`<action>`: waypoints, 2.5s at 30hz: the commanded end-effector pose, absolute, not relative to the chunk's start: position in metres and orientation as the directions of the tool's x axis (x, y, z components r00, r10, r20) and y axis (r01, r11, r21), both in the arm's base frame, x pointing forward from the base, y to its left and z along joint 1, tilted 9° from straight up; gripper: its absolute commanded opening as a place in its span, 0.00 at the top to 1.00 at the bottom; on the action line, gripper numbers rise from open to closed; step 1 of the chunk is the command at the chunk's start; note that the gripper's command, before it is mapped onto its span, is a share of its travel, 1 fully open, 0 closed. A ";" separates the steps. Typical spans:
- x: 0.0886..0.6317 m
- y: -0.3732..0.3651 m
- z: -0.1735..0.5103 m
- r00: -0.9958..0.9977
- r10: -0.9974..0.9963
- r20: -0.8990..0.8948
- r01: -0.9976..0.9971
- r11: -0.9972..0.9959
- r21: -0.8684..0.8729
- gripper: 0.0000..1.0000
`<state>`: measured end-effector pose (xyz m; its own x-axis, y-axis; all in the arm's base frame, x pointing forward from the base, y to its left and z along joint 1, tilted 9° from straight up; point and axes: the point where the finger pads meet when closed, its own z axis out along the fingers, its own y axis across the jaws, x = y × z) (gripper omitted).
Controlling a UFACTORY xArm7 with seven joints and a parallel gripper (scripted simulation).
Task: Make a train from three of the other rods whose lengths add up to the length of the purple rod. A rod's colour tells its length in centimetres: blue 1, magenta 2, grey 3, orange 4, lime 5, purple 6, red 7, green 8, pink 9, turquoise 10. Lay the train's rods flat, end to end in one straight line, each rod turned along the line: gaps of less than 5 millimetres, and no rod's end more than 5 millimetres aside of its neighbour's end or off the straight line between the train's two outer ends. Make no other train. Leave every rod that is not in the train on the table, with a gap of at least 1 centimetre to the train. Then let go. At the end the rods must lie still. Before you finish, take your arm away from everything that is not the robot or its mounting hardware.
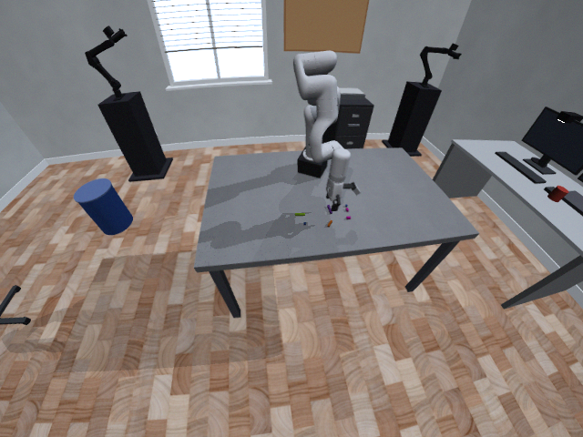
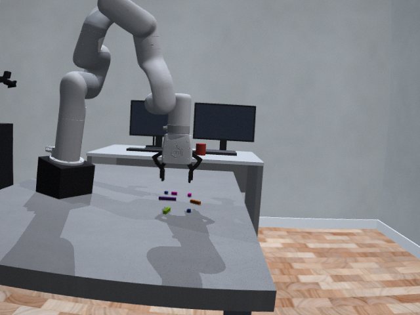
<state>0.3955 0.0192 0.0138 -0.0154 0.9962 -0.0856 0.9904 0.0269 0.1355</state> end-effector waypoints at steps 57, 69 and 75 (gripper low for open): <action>0.397 0.019 0.015 -0.016 0.996 -0.086 0.990 0.027 0.139 0.00; 0.416 0.004 0.020 0.318 0.947 -0.034 0.938 -0.309 0.160 0.00; 0.426 -0.004 0.022 0.474 0.881 -0.006 0.869 -0.466 0.164 0.00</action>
<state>0.4164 0.0019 0.0192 0.3463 0.9379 -0.0199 0.9281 -0.3395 0.1527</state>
